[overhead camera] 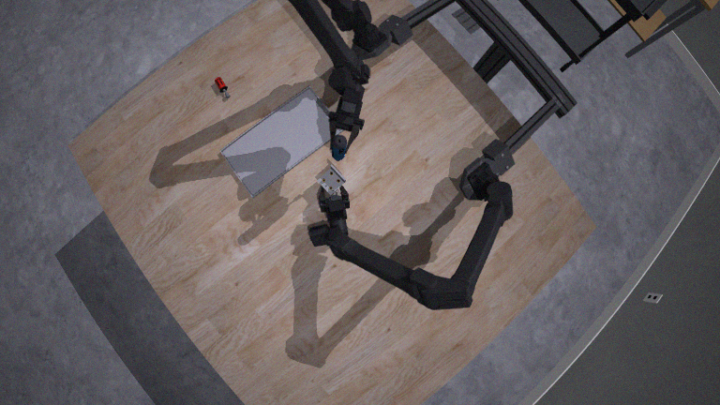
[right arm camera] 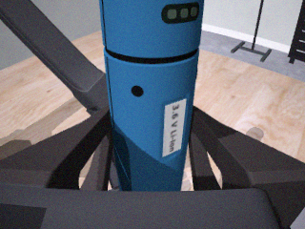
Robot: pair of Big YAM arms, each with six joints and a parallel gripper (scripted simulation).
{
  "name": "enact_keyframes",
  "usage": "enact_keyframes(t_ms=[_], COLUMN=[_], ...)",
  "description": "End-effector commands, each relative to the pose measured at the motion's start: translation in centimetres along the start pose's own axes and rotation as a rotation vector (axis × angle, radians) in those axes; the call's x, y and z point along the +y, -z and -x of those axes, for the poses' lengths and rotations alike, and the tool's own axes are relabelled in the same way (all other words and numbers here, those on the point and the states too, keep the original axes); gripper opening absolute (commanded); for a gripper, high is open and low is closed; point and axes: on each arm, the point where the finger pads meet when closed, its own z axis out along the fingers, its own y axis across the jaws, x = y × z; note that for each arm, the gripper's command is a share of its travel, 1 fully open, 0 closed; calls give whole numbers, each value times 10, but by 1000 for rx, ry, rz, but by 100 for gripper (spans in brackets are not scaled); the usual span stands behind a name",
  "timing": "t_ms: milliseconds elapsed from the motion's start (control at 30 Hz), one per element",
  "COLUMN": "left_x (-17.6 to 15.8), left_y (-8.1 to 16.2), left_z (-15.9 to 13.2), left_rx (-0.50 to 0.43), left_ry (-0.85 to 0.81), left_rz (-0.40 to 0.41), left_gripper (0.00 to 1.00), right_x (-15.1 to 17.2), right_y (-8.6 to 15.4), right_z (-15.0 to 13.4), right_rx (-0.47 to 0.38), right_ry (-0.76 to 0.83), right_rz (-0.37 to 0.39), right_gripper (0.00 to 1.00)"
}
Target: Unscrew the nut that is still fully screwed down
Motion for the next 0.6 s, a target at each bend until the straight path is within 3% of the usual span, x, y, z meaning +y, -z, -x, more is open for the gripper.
enact_keyframes(t_ms=[0,567], left_x=[3,3], left_y=[-8,-8], left_z=[14,14], left_rx=[7,7], left_ry=[-32,-32], left_rz=[-14,-14], left_gripper=[59,59], right_x=[-1,-2], right_y=[-13,-14], right_z=[30,36], right_rx=[-90,-106], right_ry=[1,-3], right_rz=[-21,-25], right_gripper=[42,42])
